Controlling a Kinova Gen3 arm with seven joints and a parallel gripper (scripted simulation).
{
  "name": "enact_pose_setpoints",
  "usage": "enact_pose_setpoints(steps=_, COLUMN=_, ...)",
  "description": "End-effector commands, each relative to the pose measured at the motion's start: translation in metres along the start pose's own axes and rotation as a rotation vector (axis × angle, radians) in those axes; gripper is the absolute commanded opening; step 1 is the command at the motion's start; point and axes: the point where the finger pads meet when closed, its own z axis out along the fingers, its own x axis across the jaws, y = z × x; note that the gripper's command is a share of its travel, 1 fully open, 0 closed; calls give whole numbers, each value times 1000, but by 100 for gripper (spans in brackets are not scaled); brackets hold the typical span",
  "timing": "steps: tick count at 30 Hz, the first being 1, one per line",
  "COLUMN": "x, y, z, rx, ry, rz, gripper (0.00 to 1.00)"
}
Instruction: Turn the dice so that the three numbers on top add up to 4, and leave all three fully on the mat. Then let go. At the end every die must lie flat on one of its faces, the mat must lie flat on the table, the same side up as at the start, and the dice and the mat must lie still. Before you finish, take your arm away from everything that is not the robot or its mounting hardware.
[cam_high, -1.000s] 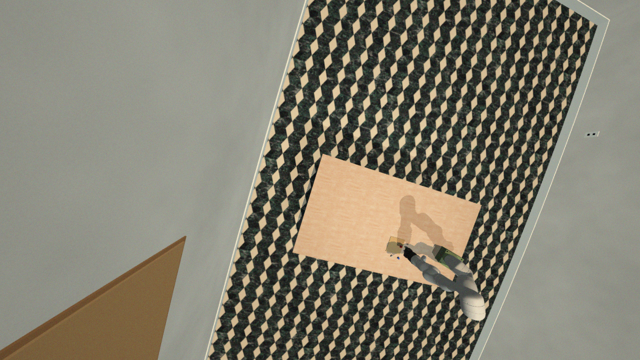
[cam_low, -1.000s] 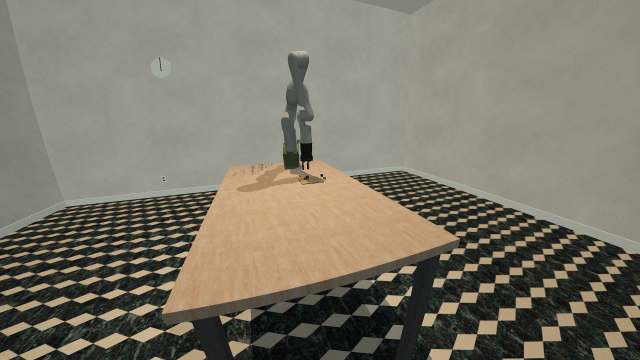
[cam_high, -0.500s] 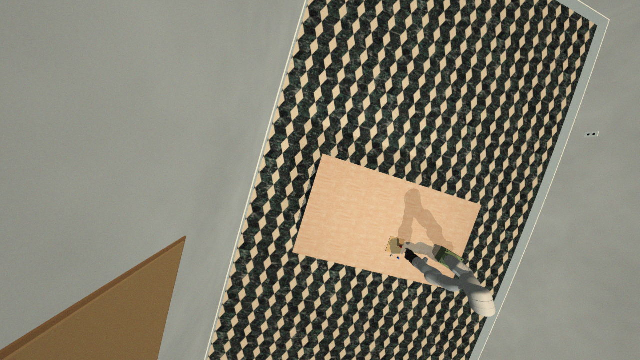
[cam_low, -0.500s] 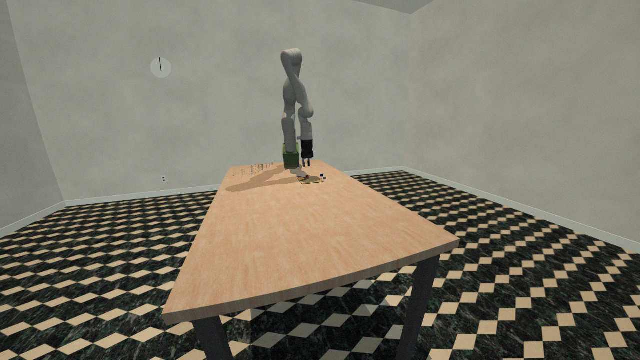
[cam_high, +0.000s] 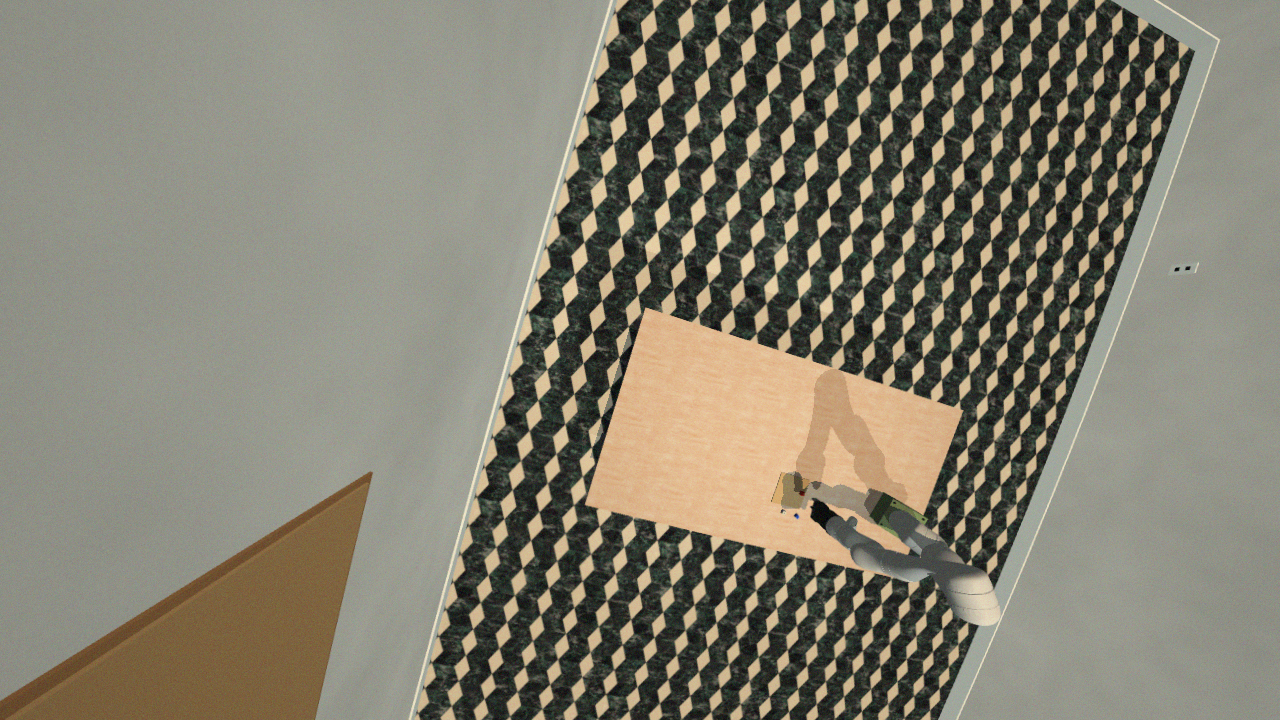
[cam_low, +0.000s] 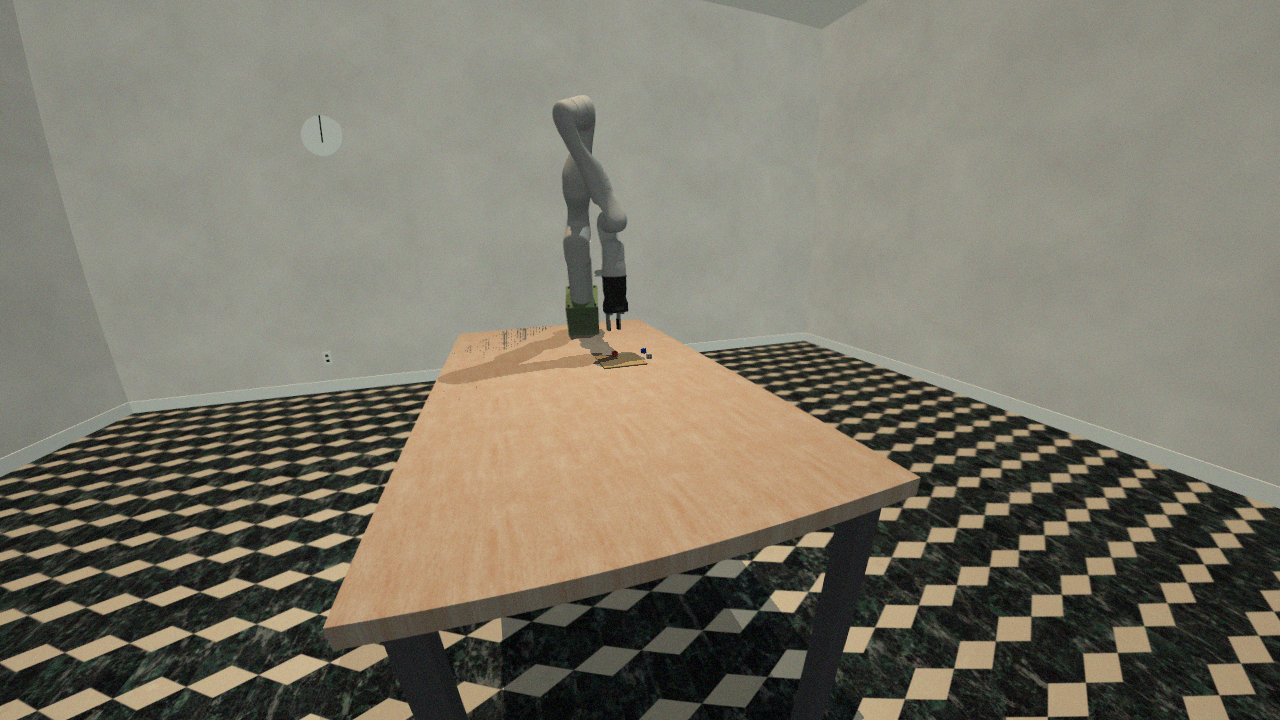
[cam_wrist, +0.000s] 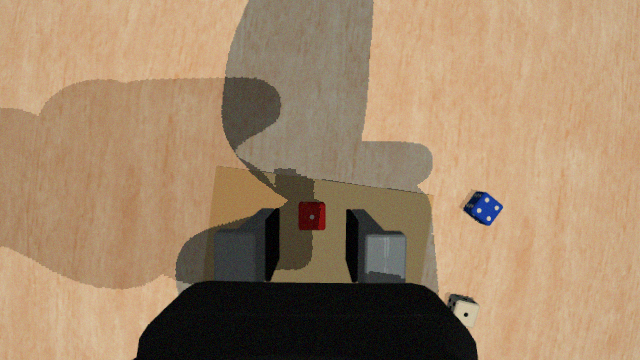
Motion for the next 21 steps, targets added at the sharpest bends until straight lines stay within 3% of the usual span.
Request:
enact_pose_setpoints(steps=1, x=1, y=1, z=-1, rx=-3, ry=5, rz=1, gripper=64)
enact_pose_setpoints(steps=9, x=1, y=1, z=-2, rx=-3, ry=5, rz=1, gripper=64)
enact_pose_setpoints(steps=10, x=1, y=1, z=-2, rx=-3, ry=5, rz=1, gripper=100)
enact_pose_setpoints(steps=21, x=1, y=1, z=-2, rx=-3, ry=5, rz=1, gripper=100)
